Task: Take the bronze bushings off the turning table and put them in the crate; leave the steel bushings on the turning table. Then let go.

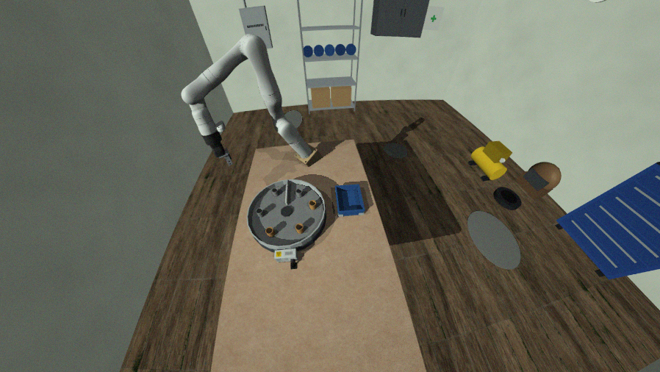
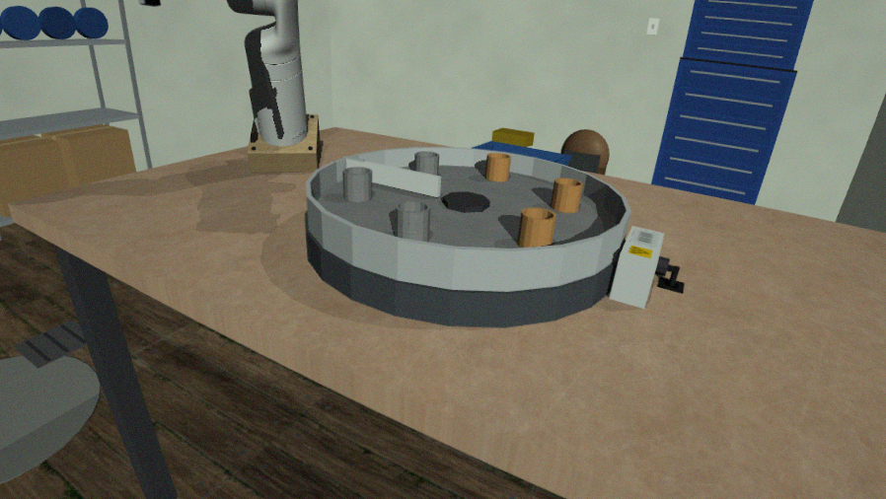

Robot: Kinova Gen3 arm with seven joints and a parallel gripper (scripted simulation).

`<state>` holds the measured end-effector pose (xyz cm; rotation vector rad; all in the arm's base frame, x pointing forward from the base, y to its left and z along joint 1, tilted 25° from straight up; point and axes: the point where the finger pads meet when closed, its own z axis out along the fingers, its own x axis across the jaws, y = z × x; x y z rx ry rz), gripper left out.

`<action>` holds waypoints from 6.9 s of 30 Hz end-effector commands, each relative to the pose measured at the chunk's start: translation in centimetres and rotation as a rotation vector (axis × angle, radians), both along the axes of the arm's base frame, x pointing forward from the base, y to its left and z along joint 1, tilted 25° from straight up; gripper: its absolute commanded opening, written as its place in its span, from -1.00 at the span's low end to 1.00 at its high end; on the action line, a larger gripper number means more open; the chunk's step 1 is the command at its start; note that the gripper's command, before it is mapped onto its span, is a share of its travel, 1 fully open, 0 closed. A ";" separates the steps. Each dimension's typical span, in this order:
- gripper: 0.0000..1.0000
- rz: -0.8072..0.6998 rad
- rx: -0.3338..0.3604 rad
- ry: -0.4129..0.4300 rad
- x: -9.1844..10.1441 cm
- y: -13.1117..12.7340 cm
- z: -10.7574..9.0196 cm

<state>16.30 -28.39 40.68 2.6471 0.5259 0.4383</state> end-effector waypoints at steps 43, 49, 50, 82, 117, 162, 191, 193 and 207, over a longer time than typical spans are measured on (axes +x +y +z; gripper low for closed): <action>1.00 0.000 0.000 0.000 4.6 10.9 -0.3; 1.00 0.000 0.000 0.000 4.6 10.9 -0.3; 1.00 0.000 0.000 0.000 4.6 10.9 -0.3; 1.00 0.000 0.001 0.000 9.3 21.9 -0.6; 1.00 0.000 0.002 0.001 13.9 32.9 -0.9; 1.00 0.019 -0.027 0.156 18.5 43.9 -1.1; 1.00 0.020 -0.027 0.156 15.4 35.3 -3.3; 1.00 0.020 -0.027 0.156 15.1 34.3 -3.5; 1.00 0.019 -0.027 0.156 14.1 31.4 -4.2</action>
